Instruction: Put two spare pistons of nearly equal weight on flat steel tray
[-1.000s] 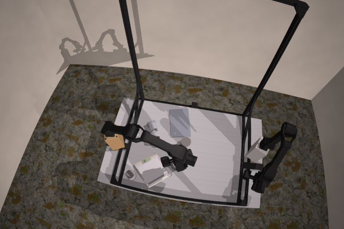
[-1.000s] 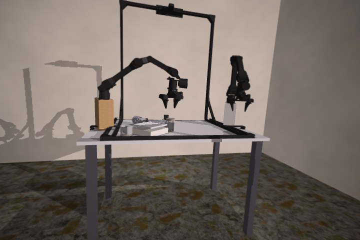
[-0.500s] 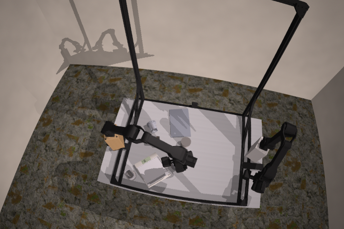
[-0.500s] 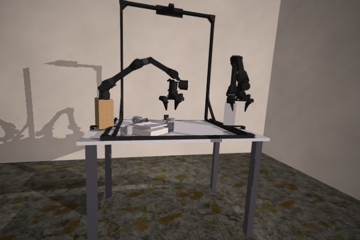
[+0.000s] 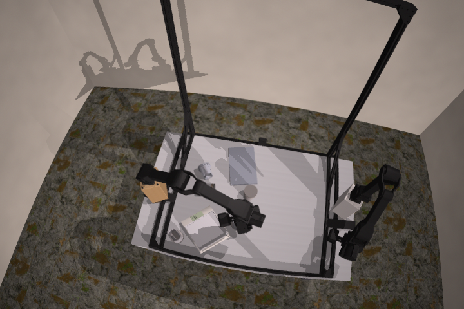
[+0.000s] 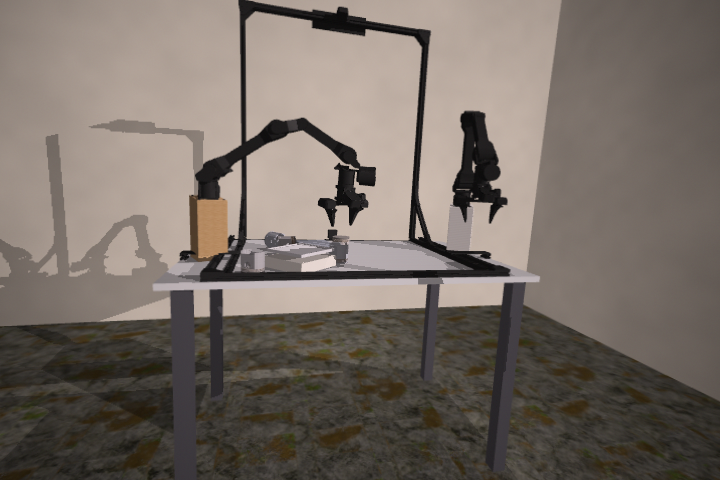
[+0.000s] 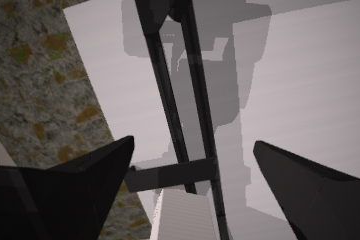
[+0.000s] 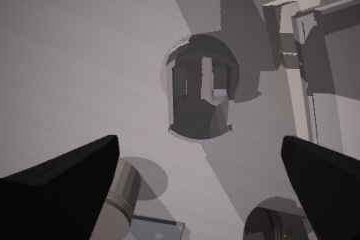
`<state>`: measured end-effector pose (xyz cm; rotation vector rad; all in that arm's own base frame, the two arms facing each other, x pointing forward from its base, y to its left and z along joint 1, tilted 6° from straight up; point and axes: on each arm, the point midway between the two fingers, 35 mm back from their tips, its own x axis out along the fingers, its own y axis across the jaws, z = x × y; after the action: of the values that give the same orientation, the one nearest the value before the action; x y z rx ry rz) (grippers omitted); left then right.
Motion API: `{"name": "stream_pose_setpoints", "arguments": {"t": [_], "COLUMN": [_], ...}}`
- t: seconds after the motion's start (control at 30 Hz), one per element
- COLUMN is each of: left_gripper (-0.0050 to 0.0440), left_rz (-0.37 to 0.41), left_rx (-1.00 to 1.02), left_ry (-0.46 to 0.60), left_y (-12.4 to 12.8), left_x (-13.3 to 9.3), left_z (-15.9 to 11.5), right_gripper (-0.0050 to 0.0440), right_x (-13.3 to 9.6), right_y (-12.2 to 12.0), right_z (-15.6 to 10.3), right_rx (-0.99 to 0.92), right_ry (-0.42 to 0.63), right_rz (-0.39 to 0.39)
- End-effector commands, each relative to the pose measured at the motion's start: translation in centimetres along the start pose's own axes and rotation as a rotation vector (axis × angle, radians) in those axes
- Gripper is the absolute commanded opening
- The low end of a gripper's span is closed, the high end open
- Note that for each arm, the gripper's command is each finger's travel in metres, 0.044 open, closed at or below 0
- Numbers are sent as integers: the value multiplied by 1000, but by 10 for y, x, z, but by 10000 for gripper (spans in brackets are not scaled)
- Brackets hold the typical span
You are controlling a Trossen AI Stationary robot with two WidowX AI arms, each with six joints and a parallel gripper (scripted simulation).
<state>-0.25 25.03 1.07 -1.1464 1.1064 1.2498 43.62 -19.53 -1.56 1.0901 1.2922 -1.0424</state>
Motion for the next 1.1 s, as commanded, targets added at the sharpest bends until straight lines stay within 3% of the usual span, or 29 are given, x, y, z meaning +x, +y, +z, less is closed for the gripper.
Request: {"name": "stream_pose_setpoints", "arguments": {"t": [0.0,1.07], "left_gripper": [440,440], "left_rz": [-1,-1], "left_rx": [1,1], "left_ry": [0,0], "left_y": [0,0], "left_x": [0,0], "left_z": [0,0], "right_gripper": [378,378], "right_x": [15,55], "right_y": [-4,-5], "right_z": [-2,1], "right_rx": [2,-1], "right_ry": [17,18], "right_rz": [-17,-25]}}
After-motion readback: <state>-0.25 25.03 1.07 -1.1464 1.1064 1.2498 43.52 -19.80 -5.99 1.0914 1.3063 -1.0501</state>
